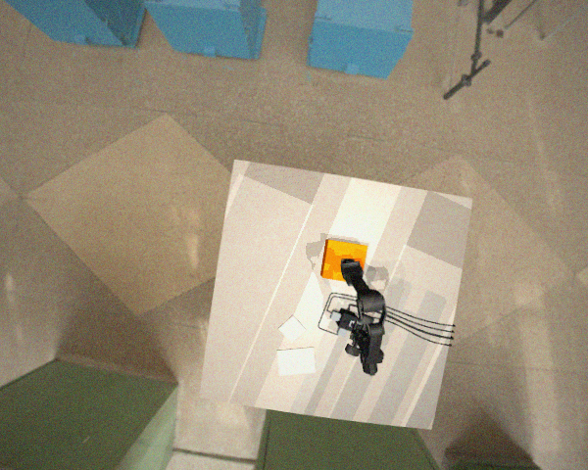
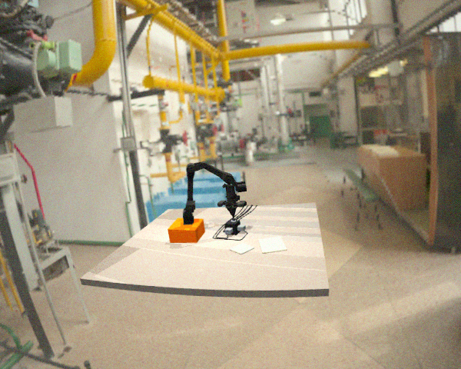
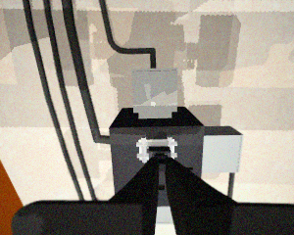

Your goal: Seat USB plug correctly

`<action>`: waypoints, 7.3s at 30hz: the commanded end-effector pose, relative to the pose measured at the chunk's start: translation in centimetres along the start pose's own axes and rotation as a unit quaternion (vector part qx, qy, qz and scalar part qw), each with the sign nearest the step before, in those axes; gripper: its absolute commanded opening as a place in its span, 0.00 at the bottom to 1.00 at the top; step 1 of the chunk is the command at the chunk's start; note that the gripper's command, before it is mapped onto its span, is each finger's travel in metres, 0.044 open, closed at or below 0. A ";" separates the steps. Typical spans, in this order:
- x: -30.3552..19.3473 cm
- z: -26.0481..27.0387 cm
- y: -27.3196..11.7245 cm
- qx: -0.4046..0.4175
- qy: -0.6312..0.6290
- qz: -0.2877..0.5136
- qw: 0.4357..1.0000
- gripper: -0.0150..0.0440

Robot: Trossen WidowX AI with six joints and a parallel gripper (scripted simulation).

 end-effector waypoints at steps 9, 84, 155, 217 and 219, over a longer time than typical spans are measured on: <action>0.0 0.0 -0.6 0.000 0.000 0.000 1.000 0.25; 0.0 0.0 -2.7 0.001 0.435 0.000 0.901 0.25; 0.0 0.0 -2.7 0.000 0.982 0.001 0.191 0.25; -0.1 0.0 -2.3 -0.010 1.000 0.000 0.008 0.25; -0.1 0.0 -2.3 -0.010 1.000 0.000 0.008 0.25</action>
Point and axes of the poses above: the point midway between the two fingers, 35 mm back from their tips, its own y axis out along the fingers, its own z axis across the jaws, x = y × z, the point moved 8 cm from there along -y, back along the fingers
